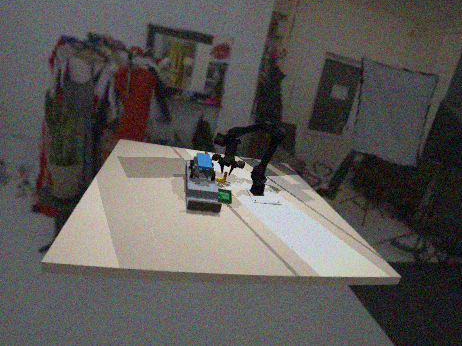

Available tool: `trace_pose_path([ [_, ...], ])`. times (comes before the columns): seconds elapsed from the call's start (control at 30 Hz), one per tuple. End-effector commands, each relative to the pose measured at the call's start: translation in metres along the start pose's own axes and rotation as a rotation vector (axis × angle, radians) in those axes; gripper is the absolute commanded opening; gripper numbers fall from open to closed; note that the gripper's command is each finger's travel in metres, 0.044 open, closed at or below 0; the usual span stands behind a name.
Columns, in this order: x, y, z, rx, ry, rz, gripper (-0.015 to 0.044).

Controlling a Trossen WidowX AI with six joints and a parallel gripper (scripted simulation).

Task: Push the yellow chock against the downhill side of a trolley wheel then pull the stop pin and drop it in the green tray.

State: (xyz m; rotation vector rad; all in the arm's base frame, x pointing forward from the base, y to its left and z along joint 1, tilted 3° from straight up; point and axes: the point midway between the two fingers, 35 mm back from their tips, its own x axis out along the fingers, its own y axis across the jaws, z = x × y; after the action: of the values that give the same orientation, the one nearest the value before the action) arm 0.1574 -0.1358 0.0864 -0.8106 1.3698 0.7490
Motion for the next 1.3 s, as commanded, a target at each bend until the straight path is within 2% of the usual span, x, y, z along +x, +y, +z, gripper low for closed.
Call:
trace_pose_path([
  [0.0,0.007,0.001,0.001,0.005,-0.004,0.004,0.0190],
  [0.4,0.022,0.001,0.001,0.005,-0.004,0.005,0.0190],
  [0.57,0.019,0.001,0.000,0.000,-0.001,0.002,0.0059],
  [0.83,0.018,0.001,0.000,0.000,-0.001,0.002,0.0000],
  [1.27,-0.023,0.004,0.000,0.005,-0.004,0.005,0.0000],
])
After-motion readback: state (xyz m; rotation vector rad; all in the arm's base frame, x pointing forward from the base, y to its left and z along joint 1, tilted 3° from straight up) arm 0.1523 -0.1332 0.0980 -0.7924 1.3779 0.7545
